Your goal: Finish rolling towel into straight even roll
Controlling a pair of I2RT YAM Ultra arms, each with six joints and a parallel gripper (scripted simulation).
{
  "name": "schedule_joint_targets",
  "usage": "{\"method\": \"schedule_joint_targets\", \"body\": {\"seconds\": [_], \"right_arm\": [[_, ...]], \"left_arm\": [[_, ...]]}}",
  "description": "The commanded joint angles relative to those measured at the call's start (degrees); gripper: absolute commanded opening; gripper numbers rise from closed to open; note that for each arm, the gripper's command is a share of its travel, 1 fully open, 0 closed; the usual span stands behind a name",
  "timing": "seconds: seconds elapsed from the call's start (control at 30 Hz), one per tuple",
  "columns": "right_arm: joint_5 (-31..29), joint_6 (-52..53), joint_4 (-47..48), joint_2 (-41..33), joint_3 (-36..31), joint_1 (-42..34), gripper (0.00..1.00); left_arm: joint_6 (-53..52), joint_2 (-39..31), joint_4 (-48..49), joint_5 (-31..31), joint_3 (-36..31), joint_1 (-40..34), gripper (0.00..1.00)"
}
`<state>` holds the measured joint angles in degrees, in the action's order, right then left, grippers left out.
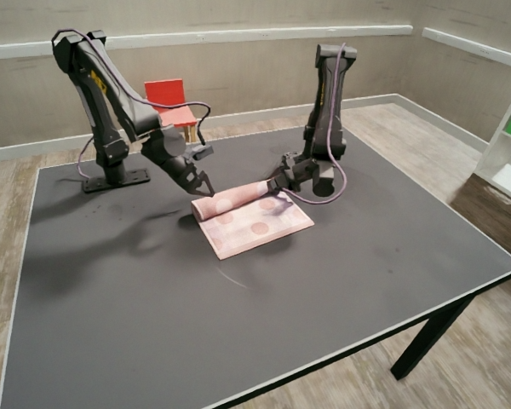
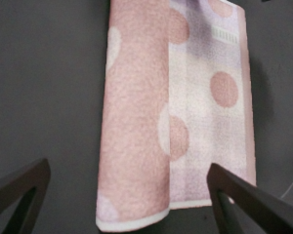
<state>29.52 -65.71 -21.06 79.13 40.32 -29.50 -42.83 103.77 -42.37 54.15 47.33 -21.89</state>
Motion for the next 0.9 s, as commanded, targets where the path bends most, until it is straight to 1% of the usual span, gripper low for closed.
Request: {"method": "schedule_joint_targets", "body": {"seconds": [0.0,0.13,0.23,0.53,0.6,0.73,0.87], "right_arm": [[0.8,-1.4,1.9,1.0,2.4,1.0,0.98],[2.1,-3.7,0.5,2.9,4.5,2.0,0.98],[2.3,-4.0,0.9,3.4,4.5,2.0,0.98],[1.9,-3.4,11.2,7.2,-2.1,1.5,0.98],[1.9,-3.4,11.2,7.2,-2.1,1.5,0.98],[1.7,-3.0,16.4,9.7,-4.5,1.2,0.98],[1.6,-2.6,18.2,10.9,-4.8,0.9,0.98]], "left_arm": [[-1.6,1.1,-1.1,1.9,0.9,0.4,0.32],[-1.8,2.0,-0.1,1.9,0.6,0.4,0.32],[-1.8,2.1,0.0,1.9,0.6,0.4,0.32],[-1.8,2.1,0.0,1.9,0.6,0.4,0.32],[-1.8,2.1,0.0,1.9,0.6,0.4,0.32],[-1.8,2.1,0.0,1.9,0.6,0.4,0.32],[-1.8,2.1,0.0,1.9,0.6,0.4,0.32]]}}
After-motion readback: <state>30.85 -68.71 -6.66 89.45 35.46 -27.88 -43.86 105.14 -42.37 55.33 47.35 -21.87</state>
